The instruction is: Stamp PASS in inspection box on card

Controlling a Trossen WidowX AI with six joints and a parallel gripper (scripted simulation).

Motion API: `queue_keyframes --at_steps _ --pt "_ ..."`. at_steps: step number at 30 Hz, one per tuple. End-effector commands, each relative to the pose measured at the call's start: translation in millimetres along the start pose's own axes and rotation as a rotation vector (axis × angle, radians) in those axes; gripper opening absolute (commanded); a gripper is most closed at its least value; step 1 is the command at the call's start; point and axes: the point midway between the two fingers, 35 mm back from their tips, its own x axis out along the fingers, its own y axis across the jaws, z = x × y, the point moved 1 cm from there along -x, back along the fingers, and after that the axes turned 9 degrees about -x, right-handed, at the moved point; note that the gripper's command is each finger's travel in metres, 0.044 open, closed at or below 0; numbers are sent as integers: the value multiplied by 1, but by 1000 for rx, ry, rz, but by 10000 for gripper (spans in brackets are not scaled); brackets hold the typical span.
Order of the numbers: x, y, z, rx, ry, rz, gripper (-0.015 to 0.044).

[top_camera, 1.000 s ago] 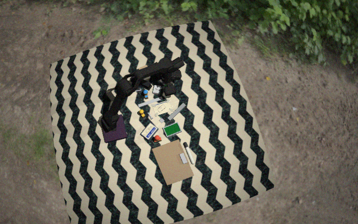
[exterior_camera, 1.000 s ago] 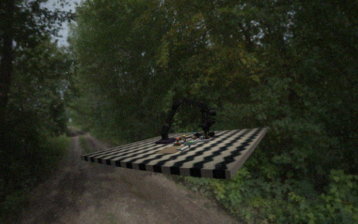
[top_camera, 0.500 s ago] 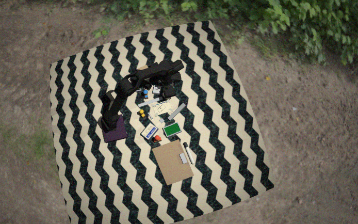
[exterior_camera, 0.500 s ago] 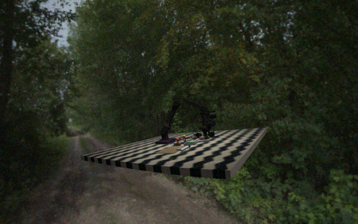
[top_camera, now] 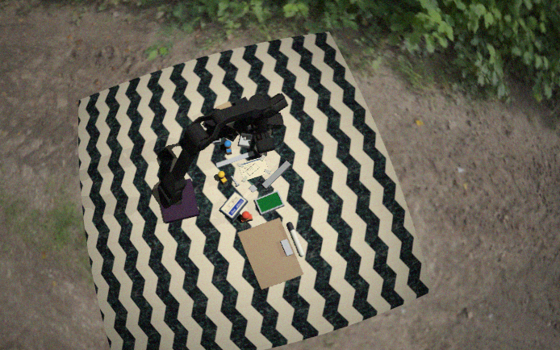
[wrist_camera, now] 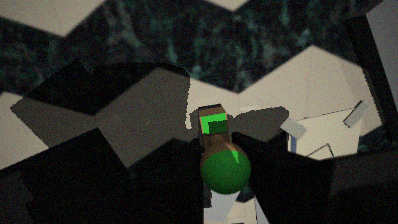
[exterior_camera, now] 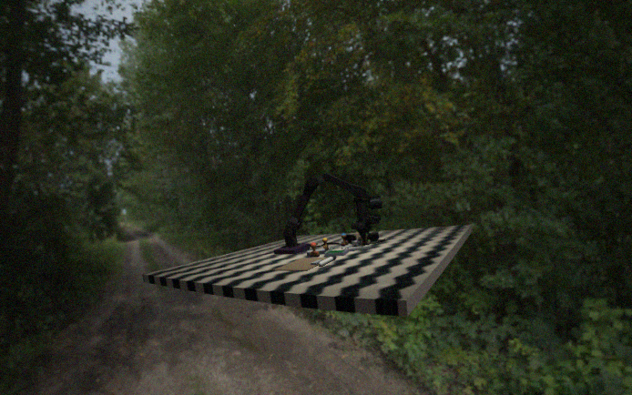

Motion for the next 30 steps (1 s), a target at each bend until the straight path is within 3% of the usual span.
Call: queue_keyframes --at_steps 1,30 --pt "-1 0 0 0 0 0 0" --pt "-15 0 1 0 0 3 0"
